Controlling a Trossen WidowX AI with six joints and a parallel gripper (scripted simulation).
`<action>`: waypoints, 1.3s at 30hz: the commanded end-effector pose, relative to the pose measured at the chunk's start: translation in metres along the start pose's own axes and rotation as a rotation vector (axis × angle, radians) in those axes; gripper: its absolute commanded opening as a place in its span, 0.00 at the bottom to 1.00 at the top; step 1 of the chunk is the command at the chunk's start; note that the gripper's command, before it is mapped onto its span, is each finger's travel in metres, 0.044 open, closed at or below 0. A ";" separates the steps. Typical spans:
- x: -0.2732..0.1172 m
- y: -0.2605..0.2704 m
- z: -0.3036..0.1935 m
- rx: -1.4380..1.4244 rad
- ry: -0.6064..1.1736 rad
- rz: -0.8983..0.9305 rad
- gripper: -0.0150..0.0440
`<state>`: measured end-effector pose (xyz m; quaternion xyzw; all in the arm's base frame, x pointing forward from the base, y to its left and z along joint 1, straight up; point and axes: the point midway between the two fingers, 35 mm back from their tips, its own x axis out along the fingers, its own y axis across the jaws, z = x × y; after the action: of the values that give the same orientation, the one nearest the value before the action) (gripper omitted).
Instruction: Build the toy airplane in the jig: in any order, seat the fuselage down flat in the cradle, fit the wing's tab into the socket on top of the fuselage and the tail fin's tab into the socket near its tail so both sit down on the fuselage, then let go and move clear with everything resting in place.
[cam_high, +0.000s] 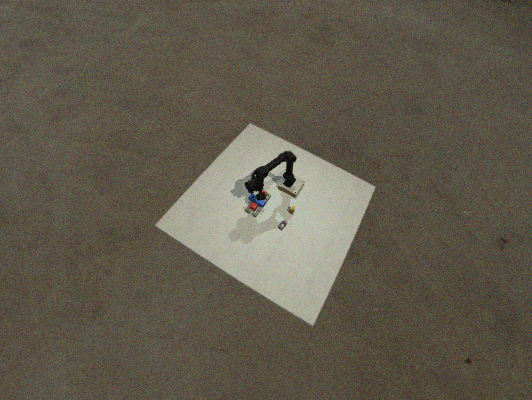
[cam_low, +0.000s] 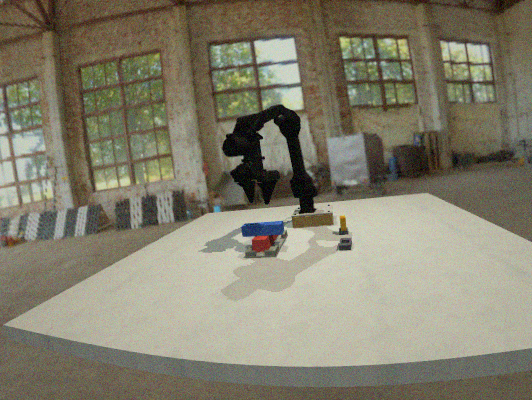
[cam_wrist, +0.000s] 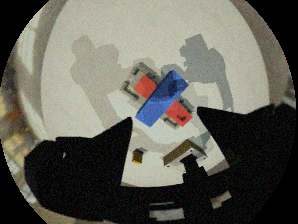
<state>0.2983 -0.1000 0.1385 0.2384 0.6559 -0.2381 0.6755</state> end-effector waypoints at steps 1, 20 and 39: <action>0.001 0.000 0.001 -0.777 0.001 -0.005 1.00; 0.001 0.000 0.001 -0.777 0.001 -0.005 1.00; -0.002 0.120 -0.194 -0.795 0.016 0.019 1.00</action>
<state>0.2532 0.0832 0.1390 -0.0378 0.6969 0.0410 0.7150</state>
